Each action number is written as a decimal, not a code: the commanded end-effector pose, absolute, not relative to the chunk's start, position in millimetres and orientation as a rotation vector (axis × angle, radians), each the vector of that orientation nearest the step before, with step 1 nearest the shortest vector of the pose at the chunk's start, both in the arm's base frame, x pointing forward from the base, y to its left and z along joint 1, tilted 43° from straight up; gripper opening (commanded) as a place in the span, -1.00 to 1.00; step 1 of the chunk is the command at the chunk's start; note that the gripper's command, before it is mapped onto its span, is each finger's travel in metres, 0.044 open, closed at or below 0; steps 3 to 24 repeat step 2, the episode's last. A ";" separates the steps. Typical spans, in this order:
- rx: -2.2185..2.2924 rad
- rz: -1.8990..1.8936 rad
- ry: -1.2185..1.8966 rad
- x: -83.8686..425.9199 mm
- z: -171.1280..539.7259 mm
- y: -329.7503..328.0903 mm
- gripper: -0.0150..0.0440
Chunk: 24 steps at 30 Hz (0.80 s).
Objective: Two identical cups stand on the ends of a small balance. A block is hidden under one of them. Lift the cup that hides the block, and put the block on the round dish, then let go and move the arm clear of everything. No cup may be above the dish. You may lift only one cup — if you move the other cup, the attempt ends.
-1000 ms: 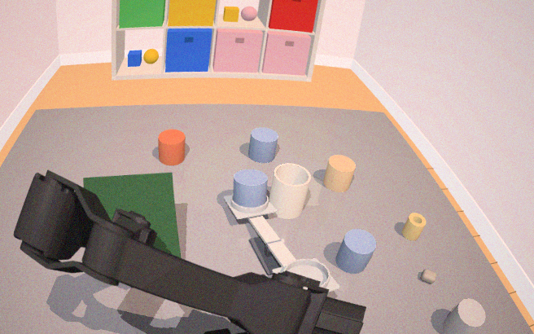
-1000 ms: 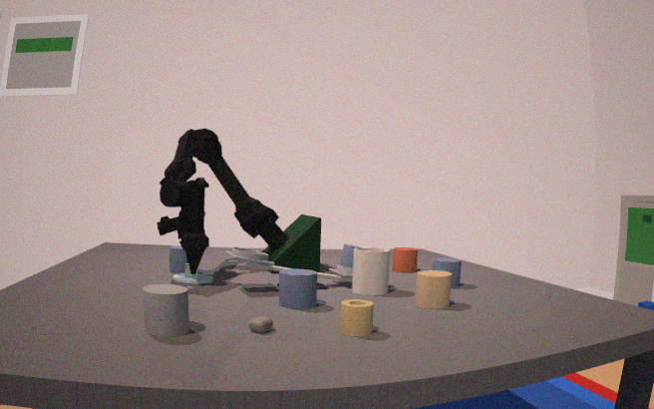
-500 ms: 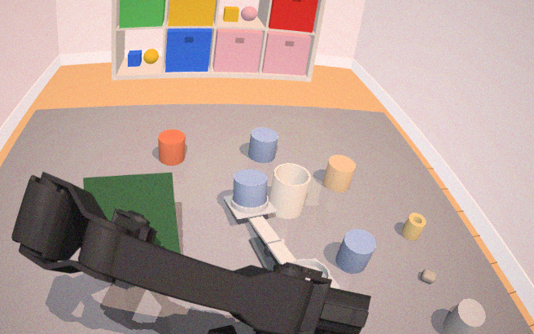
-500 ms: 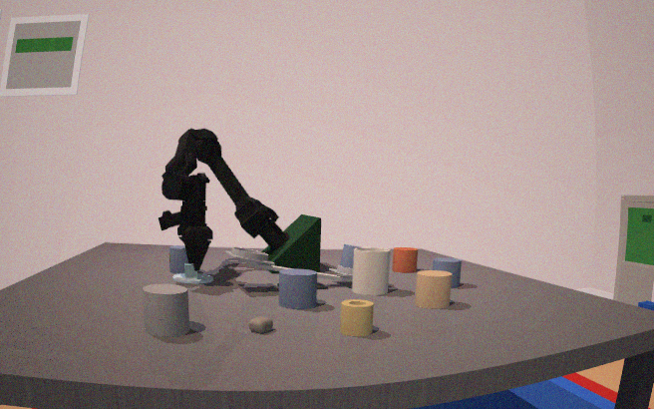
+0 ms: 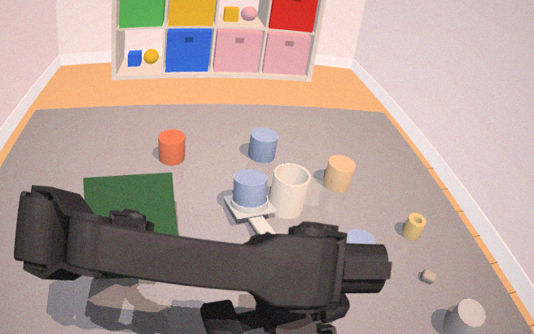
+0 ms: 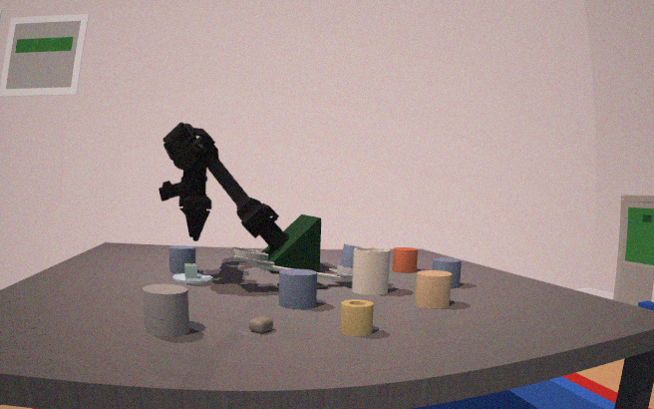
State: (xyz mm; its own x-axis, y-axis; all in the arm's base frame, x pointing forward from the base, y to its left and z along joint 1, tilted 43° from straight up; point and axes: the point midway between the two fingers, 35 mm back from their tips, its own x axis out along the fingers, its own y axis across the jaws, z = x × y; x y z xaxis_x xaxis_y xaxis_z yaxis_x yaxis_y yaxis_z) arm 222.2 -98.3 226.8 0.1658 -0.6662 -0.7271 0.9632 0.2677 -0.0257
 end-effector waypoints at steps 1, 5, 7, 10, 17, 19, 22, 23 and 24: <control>0.509 -1.230 0.699 219.7 238.0 -90.9 1.00; 0.509 -1.230 0.699 219.7 238.0 -90.9 1.00; 0.509 -1.230 0.699 219.7 238.0 -90.9 1.00; 0.509 -1.230 0.699 219.7 238.0 -90.9 1.00; 0.509 -1.230 0.699 219.7 238.0 -90.9 1.00; 0.509 -1.230 0.699 219.7 238.0 -90.9 1.00; 0.509 -1.230 0.699 219.7 238.0 -90.9 1.00; 0.509 -1.230 0.699 219.7 238.0 -90.9 1.00; 0.509 -1.230 0.699 219.7 238.0 -90.9 1.00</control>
